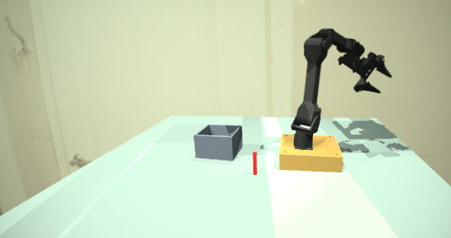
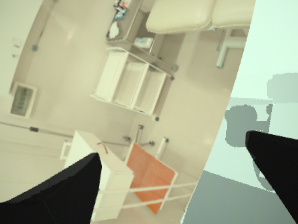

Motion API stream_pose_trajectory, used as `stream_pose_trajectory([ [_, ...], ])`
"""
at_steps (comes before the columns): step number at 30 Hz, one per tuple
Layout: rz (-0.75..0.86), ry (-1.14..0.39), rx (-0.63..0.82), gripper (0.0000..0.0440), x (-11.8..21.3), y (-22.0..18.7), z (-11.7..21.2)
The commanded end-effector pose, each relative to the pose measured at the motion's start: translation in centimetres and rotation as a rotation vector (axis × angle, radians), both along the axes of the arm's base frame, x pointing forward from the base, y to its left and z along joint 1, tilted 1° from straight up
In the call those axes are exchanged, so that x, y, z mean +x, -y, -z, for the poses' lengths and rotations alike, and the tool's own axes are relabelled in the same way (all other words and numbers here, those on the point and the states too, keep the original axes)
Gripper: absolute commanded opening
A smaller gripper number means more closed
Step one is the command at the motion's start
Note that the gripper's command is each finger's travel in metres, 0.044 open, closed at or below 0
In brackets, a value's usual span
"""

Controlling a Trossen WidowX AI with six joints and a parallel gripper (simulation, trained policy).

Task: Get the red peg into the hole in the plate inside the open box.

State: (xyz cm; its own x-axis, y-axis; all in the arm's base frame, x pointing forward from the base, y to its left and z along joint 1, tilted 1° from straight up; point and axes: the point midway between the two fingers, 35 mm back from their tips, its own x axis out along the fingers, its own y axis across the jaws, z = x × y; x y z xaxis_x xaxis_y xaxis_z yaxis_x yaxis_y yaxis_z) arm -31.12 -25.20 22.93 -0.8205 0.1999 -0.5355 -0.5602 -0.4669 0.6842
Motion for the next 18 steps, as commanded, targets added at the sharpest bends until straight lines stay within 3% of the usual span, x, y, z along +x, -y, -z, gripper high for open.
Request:
stream_pose_trajectory([
  [1, -0.099, 0.015, 0.011, 0.0440, 2.0, 1.9, -1.1],
  [18, -0.674, 0.092, 0.147, 0.0440, 16.4, 8.7, -3.9],
])
